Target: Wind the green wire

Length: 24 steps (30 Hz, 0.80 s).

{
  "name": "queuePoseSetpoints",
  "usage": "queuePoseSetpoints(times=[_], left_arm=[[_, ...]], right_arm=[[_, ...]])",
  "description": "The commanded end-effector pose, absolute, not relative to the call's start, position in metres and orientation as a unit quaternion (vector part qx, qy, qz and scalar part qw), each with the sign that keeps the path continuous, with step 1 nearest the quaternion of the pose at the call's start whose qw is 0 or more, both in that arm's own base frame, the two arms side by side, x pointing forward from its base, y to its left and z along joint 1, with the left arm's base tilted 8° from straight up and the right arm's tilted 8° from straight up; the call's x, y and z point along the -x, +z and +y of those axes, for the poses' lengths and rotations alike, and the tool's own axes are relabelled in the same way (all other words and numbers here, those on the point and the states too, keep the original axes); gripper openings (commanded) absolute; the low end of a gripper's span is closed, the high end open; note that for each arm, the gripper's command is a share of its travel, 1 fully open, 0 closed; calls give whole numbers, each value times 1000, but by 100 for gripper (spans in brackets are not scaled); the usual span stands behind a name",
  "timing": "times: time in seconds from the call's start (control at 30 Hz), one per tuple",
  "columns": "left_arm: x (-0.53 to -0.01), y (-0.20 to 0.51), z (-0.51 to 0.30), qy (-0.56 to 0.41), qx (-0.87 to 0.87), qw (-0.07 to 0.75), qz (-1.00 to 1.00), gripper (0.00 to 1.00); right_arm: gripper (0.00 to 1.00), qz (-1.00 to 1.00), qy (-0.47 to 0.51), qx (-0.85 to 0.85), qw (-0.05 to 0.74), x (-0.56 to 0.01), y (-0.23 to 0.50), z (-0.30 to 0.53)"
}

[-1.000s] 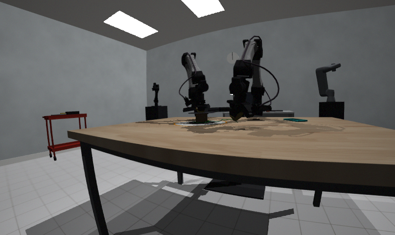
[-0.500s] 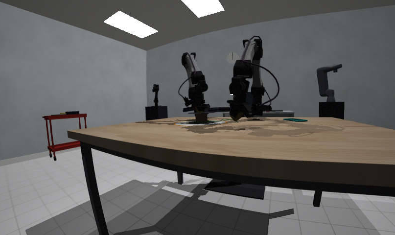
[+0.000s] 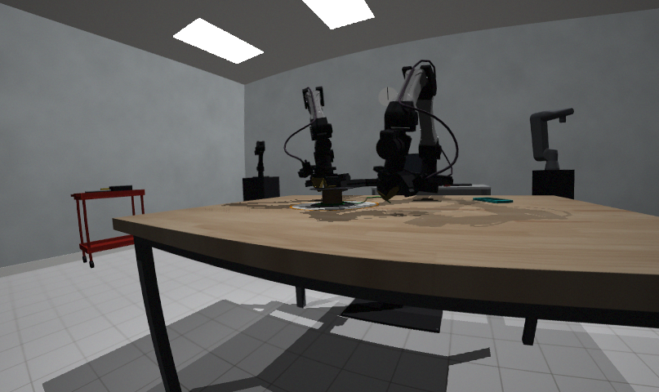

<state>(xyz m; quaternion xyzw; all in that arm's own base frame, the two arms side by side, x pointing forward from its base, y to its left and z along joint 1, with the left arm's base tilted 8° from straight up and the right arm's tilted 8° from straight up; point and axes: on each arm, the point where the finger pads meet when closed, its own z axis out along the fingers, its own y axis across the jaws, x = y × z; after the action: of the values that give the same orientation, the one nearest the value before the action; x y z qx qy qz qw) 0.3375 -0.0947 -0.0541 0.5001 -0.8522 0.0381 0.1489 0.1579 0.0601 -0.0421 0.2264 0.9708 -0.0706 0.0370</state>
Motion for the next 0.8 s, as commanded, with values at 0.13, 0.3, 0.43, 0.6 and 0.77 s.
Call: queuePoseSetpoints(times=[0.13,0.3,0.43,0.6,0.77], left_arm=[[-339,-36,-125,103,-533,166,-823,0],[-341,-38,-122,133,-557,196,-796,0],[-341,-39,-120,148,-560,215,-787,0],[-336,-45,-123,150,-523,249,-801,0],[-329,-51,-126,129,-462,279,-832,0]], right_arm=[[56,996,-70,47,25,-217,-39,65],[56,980,-75,186,18,-242,-41,89],[56,954,-75,289,16,-244,-42,100],[56,899,-76,431,9,-239,-46,130],[56,812,-73,579,-2,-227,-50,152]])
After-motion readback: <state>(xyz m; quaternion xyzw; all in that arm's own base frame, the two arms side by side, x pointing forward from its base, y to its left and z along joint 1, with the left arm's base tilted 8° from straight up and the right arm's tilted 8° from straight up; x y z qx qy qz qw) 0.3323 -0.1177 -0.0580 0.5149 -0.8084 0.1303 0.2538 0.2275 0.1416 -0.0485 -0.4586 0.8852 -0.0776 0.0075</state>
